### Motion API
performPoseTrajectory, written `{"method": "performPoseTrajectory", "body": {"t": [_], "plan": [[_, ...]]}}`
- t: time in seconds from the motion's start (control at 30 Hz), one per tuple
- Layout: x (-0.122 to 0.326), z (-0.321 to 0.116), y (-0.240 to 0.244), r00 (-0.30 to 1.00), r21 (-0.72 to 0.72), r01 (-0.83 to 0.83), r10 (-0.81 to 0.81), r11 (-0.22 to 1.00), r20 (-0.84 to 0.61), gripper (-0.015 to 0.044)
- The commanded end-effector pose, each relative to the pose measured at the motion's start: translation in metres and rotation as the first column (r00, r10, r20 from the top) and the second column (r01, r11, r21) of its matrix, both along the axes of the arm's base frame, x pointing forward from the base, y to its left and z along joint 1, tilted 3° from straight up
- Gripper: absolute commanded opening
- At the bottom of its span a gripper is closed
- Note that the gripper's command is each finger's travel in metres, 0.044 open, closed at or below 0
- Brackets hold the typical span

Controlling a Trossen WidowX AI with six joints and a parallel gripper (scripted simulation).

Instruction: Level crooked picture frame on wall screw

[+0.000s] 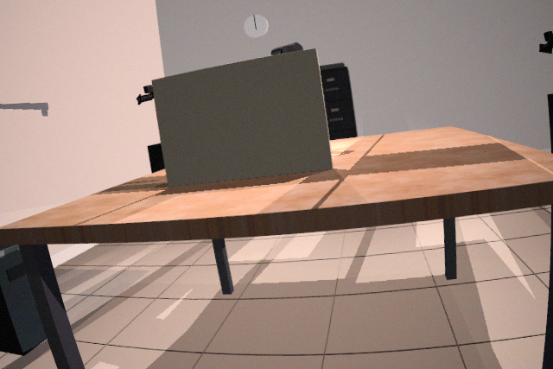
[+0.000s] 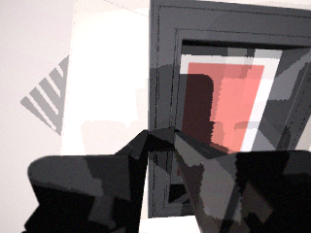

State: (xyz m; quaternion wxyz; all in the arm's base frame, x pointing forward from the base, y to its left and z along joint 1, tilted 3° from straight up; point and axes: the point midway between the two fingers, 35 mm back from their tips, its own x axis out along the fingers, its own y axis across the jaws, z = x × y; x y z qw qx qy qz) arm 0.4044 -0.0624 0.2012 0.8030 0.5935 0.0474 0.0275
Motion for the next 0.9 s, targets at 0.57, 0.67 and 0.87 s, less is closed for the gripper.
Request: {"method": "performPoseTrajectory", "body": {"t": [0.57, 0.67, 0.87], "plan": [[0.001, 0.0077, -0.0042, 1.0, -0.003, -0.003, 0.003, 1.0, 0.021, 0.0], [0.0011, 0.0077, -0.0057, 1.0, -0.003, -0.002, 0.003, 1.0, 0.021, 0.0], [0.0012, 0.0077, -0.0061, 1.0, -0.003, -0.002, 0.003, 1.0, 0.021, 0.0]]}}
